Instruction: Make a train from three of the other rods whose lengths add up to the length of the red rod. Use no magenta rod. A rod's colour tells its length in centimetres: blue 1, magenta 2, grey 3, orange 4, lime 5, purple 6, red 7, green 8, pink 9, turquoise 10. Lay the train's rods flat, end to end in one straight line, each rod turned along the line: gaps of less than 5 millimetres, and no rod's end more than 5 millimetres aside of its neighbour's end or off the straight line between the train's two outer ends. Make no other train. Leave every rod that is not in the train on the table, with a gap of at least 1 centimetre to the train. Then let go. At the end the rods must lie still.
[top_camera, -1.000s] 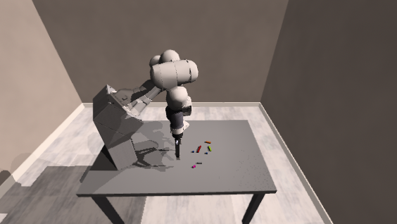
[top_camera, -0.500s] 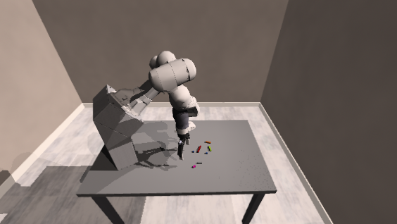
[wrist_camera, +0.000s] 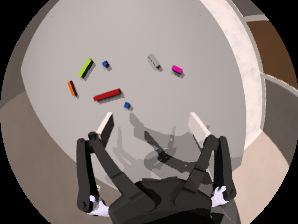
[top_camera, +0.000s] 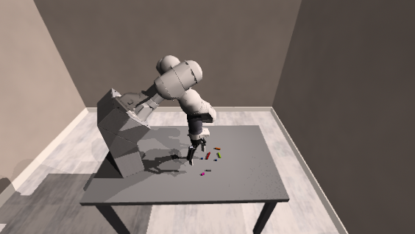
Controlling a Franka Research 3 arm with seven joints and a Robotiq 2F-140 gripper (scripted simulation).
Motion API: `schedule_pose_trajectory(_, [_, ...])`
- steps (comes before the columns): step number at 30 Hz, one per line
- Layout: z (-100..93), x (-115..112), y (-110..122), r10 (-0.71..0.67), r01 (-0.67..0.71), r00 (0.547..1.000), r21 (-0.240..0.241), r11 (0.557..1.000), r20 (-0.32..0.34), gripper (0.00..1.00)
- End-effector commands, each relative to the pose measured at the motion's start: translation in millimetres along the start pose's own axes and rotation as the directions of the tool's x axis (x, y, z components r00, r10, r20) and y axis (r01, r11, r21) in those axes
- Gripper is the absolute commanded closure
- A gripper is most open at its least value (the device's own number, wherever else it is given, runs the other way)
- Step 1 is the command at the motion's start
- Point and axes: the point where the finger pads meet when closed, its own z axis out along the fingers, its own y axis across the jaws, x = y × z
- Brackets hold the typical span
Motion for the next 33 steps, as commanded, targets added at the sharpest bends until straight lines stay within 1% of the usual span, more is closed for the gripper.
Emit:
schedule_pose_trajectory(1, [-1.4,4.3,-1.2,0.165,-0.165,0.986,-0.017,0.986,0.013,0.0])
schedule_pose_trajectory(33, [-1.6,5.2,-2.2,0.178,-0.178,0.984,-0.017,0.984,0.013,0.0])
